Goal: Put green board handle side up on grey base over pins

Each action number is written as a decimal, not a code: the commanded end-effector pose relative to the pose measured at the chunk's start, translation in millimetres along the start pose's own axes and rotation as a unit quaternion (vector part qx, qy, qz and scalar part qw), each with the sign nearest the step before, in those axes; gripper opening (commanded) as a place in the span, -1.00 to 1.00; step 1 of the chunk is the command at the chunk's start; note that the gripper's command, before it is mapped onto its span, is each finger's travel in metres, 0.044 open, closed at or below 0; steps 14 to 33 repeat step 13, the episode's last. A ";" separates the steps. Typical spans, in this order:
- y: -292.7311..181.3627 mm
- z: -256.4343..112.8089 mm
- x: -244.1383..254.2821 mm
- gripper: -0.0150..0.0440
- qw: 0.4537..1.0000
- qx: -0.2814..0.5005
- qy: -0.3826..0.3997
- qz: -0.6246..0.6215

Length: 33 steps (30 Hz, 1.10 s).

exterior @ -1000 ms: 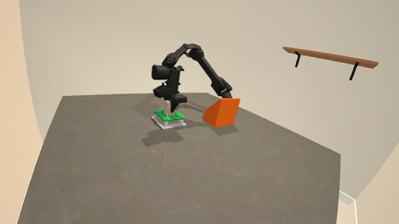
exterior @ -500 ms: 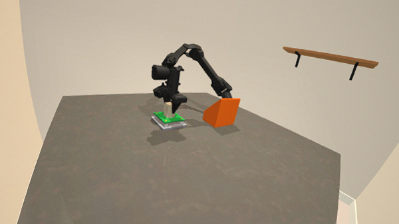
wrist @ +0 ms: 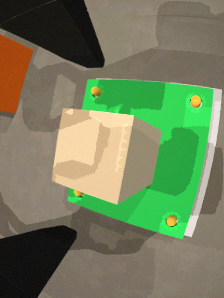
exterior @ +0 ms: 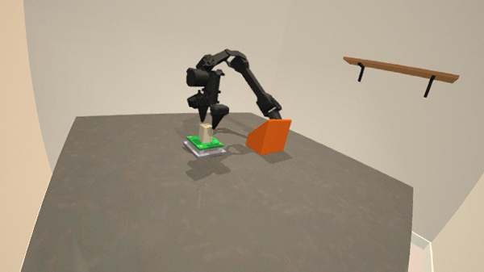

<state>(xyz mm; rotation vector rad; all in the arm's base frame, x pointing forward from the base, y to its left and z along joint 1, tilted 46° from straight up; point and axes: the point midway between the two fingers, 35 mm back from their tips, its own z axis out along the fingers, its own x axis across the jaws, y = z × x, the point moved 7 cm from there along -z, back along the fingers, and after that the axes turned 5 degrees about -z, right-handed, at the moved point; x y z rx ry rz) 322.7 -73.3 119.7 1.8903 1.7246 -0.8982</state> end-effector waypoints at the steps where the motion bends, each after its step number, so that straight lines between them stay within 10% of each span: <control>1: -0.6 -30.9 0.6 1.00 1.000 -0.006 0.000 0.001; 33: -1.7 -39.9 0.7 1.00 1.000 -0.005 -0.001 0.000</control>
